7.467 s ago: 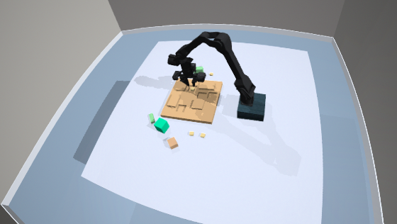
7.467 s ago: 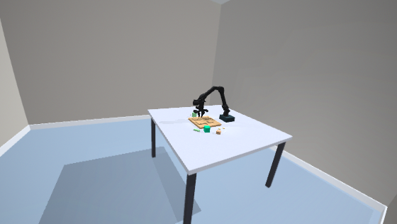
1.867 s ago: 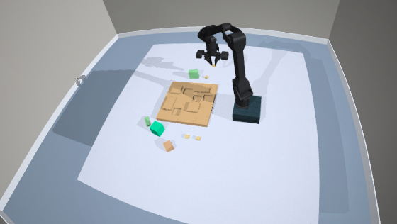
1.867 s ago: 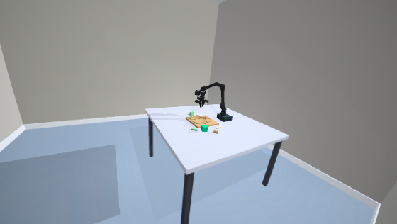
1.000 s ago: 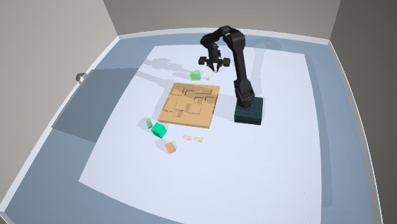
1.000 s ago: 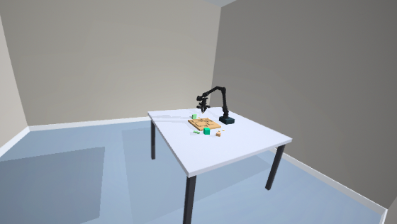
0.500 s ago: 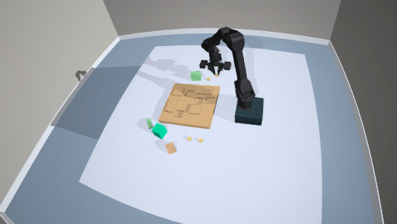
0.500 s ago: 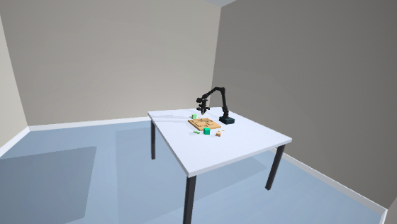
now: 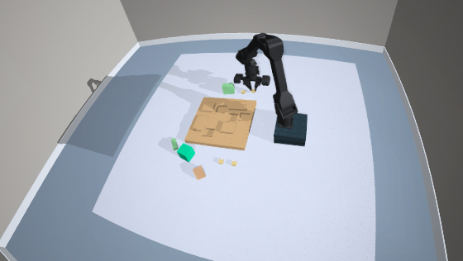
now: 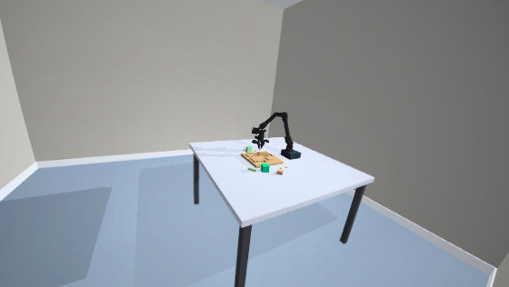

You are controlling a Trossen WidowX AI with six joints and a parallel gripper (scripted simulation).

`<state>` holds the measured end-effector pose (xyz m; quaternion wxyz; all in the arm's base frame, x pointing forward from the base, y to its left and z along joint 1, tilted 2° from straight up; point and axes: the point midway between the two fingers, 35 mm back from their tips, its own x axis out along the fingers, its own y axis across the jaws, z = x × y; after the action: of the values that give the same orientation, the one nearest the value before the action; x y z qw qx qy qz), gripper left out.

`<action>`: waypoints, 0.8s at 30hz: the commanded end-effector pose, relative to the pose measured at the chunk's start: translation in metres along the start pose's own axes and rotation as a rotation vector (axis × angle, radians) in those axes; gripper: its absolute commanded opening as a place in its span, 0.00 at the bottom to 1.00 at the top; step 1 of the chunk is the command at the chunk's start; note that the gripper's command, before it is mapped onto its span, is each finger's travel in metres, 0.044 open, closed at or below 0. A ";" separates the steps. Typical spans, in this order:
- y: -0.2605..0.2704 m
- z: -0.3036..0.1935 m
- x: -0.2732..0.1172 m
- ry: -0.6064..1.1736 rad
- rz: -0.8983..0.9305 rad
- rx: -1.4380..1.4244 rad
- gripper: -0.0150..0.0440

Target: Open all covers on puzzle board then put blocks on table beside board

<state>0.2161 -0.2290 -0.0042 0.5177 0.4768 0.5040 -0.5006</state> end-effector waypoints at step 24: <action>-0.001 -0.001 -0.001 0.001 -0.002 -0.001 1.00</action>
<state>0.2139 -0.2271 -0.0116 0.5152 0.4769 0.5066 -0.5004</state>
